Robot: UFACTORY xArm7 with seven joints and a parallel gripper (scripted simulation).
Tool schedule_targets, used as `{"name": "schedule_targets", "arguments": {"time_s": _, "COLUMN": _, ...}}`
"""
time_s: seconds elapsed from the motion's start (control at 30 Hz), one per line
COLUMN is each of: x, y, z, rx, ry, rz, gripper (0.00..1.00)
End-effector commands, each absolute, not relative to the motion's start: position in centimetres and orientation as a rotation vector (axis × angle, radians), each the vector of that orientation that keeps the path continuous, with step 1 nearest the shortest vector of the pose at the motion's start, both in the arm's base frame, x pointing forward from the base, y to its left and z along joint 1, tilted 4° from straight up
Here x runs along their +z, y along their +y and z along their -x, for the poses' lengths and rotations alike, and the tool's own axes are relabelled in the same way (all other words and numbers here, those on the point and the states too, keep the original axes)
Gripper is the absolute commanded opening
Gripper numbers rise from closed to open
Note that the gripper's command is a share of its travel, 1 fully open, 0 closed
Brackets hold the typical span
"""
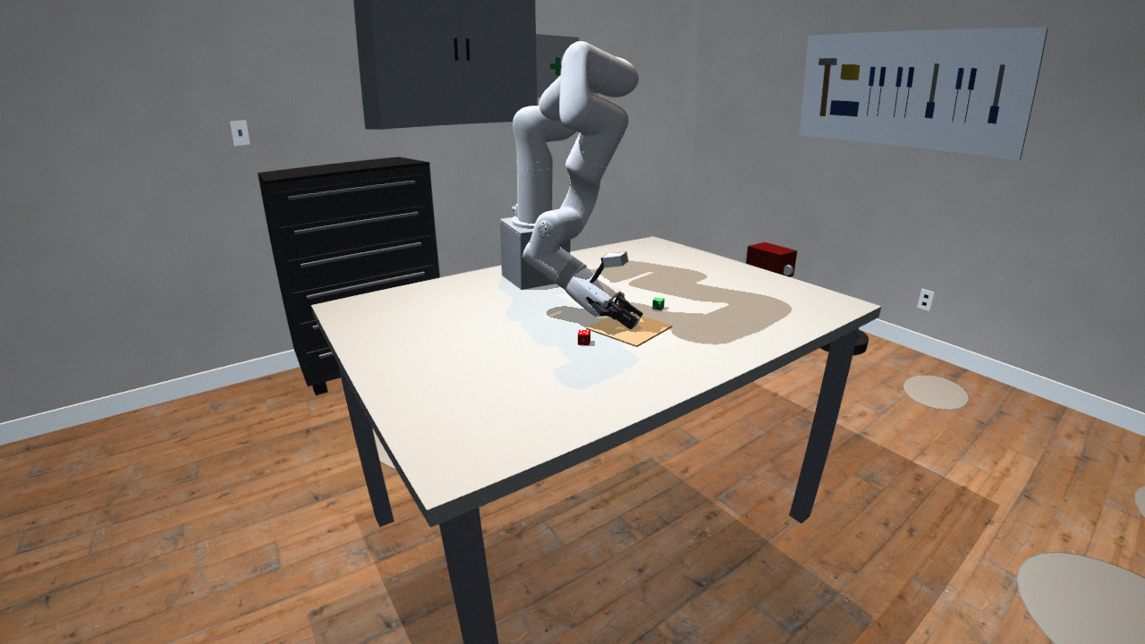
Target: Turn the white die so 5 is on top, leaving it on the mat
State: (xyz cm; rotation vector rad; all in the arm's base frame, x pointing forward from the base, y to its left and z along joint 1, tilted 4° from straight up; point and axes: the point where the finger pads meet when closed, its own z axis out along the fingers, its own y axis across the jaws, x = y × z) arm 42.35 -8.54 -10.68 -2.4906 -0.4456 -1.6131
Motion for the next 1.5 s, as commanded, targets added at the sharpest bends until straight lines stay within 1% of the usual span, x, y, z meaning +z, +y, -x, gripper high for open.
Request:
{"name": "schedule_targets", "arguments": {"time_s": 0.0, "x": -10.60, "y": -8.59, "z": -42.41, "rx": -1.616, "ry": -0.446, "rz": 2.490, "gripper": 0.29}}
{"name": "schedule_targets", "arguments": {"time_s": 0.13, "x": -10.60, "y": -8.59, "z": -42.41, "rx": -1.616, "ry": -0.446, "rz": 2.490, "gripper": 0.29}}
{"name": "schedule_targets", "arguments": {"time_s": 0.17, "x": -10.60, "y": -8.59, "z": -42.41, "rx": -1.616, "ry": -0.446, "rz": 2.490, "gripper": 0.33}}
{"name": "schedule_targets", "arguments": {"time_s": 0.23, "x": -10.60, "y": -8.59, "z": -42.41, "rx": -1.616, "ry": -0.446, "rz": 2.490, "gripper": 0.33}}
{"name": "schedule_targets", "arguments": {"time_s": 0.27, "x": -10.60, "y": -8.59, "z": -42.41, "rx": -1.616, "ry": -0.446, "rz": 2.490, "gripper": 0.37}}
{"name": "schedule_targets", "arguments": {"time_s": 0.33, "x": -10.60, "y": -8.59, "z": -42.41, "rx": -1.616, "ry": -0.446, "rz": 2.490, "gripper": 0.37}}
{"name": "schedule_targets", "arguments": {"time_s": 0.37, "x": -10.60, "y": -8.59, "z": -42.41, "rx": -1.616, "ry": -0.446, "rz": 2.490, "gripper": 0.42}}
{"name": "schedule_targets", "arguments": {"time_s": 1.47, "x": -10.60, "y": -8.59, "z": -42.41, "rx": -1.616, "ry": -0.446, "rz": 2.490, "gripper": 0.42}}
